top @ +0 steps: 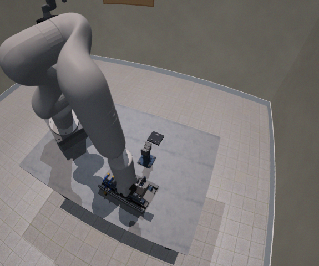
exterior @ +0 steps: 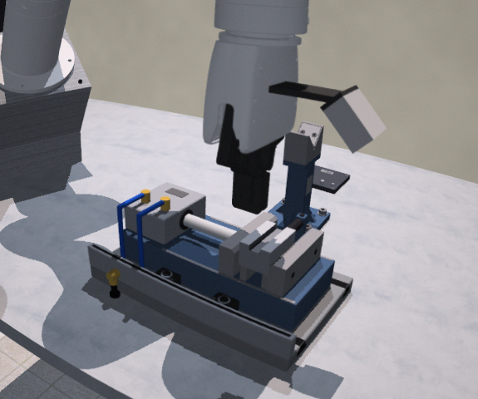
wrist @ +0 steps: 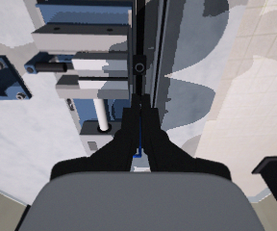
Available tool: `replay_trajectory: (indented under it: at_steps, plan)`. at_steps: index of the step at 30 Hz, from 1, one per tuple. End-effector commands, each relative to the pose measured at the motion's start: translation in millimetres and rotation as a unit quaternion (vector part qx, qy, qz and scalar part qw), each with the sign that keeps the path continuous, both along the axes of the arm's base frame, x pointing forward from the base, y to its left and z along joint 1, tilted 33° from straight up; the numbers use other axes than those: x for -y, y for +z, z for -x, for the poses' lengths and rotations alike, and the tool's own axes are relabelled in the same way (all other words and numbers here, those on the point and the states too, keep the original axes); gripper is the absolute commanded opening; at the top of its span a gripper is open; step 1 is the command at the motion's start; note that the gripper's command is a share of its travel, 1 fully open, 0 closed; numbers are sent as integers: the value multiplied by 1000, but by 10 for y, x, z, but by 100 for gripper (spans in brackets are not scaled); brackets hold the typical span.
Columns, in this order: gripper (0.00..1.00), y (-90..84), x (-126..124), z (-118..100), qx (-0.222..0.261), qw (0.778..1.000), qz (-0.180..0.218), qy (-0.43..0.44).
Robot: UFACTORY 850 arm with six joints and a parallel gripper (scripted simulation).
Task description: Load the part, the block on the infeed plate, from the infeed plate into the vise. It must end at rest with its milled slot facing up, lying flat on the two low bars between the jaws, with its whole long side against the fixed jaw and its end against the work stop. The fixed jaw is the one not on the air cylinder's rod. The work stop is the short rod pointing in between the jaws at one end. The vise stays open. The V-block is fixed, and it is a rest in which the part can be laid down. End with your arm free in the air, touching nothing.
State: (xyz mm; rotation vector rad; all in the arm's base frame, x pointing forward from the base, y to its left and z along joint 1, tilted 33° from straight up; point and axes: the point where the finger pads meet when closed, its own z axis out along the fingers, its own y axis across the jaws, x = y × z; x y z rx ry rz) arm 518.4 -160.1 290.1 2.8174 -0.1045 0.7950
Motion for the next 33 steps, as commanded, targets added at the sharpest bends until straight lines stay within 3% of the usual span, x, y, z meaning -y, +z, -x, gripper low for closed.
replay_trajectory:
  at_steps: [1,33]
  plan:
    - [0,10,4,-3,-3,1000,-3,1]
    - [0,-24,14,-25,-4,1000,-3,1]
